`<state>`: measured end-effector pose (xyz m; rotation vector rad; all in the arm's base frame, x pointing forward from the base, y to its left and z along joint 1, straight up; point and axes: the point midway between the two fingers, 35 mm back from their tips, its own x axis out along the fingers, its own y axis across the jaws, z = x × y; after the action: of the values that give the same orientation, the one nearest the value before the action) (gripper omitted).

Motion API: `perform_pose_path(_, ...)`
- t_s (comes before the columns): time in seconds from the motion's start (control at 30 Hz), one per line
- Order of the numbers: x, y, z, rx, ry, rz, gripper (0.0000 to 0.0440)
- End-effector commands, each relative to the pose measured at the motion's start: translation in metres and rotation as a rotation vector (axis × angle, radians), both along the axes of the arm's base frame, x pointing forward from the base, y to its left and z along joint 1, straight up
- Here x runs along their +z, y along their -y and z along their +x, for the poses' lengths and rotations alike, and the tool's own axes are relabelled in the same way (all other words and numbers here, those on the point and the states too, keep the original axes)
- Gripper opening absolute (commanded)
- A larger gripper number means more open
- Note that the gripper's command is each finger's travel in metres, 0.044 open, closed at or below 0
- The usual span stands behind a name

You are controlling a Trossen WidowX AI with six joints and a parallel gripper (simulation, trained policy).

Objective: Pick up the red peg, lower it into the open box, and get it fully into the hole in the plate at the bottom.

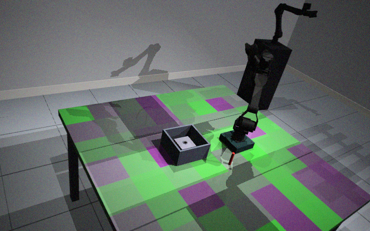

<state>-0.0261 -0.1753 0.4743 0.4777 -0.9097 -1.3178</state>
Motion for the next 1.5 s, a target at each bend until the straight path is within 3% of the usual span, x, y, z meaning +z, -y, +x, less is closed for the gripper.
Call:
perform_pose_path(0.0, -0.002, 0.002, -0.001, -0.005, -0.001, 0.008, 0.0418)
perform_pose_path(0.07, -0.008, 0.006, -0.002, -0.003, 0.004, 0.034, 0.0440)
perform_pose_path(0.33, -0.052, 0.038, 0.011, 0.090, 0.070, 0.222, 0.0440)
perform_pose_path(0.73, -0.132, 0.064, 0.067, 0.271, 0.047, 0.571, 0.0440)
perform_pose_path(1.07, -0.186, 0.050, 0.124, 0.435, -0.103, 0.819, 0.0440)
perform_pose_path(1.47, -0.231, 0.002, 0.183, 0.638, -0.369, 1.027, 0.0440)
